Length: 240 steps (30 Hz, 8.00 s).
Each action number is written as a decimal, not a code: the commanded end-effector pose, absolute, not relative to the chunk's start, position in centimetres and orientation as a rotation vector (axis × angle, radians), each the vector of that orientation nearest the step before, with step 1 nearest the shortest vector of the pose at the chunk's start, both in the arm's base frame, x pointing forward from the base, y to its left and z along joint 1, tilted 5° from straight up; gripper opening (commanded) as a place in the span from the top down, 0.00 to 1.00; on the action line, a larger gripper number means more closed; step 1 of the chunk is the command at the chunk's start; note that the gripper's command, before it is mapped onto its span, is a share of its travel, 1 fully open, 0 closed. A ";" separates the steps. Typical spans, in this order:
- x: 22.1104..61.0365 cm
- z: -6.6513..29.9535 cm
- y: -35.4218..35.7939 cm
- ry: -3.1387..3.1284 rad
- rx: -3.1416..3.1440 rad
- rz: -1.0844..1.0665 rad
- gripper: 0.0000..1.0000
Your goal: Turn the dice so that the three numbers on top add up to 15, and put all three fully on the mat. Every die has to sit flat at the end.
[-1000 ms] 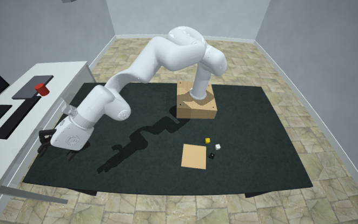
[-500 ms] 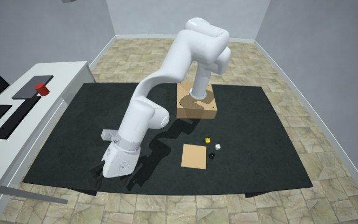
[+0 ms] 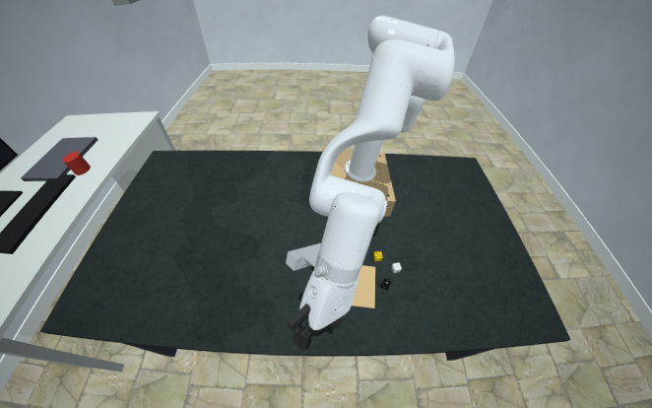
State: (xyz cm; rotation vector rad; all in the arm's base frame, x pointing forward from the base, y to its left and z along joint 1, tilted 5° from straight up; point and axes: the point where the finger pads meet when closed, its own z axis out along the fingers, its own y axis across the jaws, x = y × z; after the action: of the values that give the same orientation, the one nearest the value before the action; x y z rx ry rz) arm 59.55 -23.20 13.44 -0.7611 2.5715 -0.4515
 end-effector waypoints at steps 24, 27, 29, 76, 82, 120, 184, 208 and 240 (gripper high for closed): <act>40.2 7.5 5.2 2.878 -0.996 -0.030 0.00; 38.7 7.2 6.1 2.898 -1.011 -0.020 0.00; 36.8 6.8 7.0 2.922 -1.029 -0.010 0.00; 36.3 -3.7 8.7 2.929 -1.035 -0.006 0.00; 36.3 -3.7 8.7 2.929 -1.035 -0.006 0.00; 40.7 -3.6 8.9 2.929 -1.035 -0.007 0.00; 44.7 -3.4 10.7 2.929 -1.035 -0.006 0.00; 41.1 -3.1 14.0 2.929 -1.035 -0.001 0.00; 41.1 -3.0 14.0 2.929 -1.035 -0.001 0.00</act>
State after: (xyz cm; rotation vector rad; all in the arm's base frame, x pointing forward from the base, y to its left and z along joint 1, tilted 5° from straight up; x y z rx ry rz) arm 41.01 14.01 -3.24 -1.0360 2.9327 -0.0005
